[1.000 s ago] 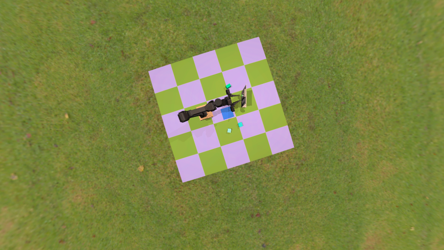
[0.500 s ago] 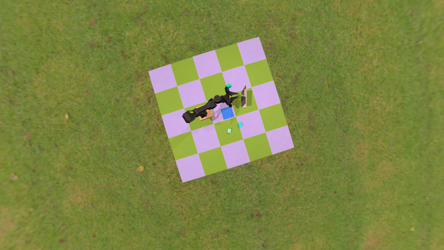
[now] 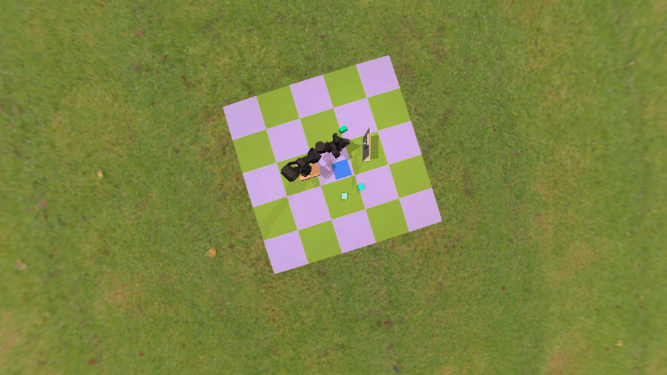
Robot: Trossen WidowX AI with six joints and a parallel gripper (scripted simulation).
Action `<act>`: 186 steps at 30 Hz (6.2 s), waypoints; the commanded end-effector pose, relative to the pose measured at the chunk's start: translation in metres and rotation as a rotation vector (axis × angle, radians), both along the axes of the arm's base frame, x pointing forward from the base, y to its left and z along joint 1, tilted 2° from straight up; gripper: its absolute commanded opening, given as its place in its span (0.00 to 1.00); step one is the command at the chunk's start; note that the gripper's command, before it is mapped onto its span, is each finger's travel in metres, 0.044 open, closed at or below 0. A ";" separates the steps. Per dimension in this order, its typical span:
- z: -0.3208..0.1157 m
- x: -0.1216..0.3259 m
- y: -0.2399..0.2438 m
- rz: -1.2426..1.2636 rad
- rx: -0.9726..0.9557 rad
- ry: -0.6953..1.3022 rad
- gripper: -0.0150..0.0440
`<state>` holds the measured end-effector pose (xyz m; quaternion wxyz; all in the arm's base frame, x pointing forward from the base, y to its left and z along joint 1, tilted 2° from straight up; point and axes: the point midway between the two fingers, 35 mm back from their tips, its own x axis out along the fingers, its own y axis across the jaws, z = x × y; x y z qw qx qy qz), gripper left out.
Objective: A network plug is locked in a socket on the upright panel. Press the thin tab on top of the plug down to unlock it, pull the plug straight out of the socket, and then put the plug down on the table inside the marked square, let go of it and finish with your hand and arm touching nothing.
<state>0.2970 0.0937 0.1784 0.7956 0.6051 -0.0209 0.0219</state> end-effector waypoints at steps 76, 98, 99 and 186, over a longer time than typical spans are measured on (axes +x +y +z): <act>-0.019 0.091 -0.028 0.005 0.259 0.009 0.38; -0.019 0.085 -0.027 0.005 0.259 0.009 0.25; -0.019 0.085 -0.027 0.005 0.259 0.009 0.25; -0.023 0.032 -0.003 0.004 0.261 0.014 0.25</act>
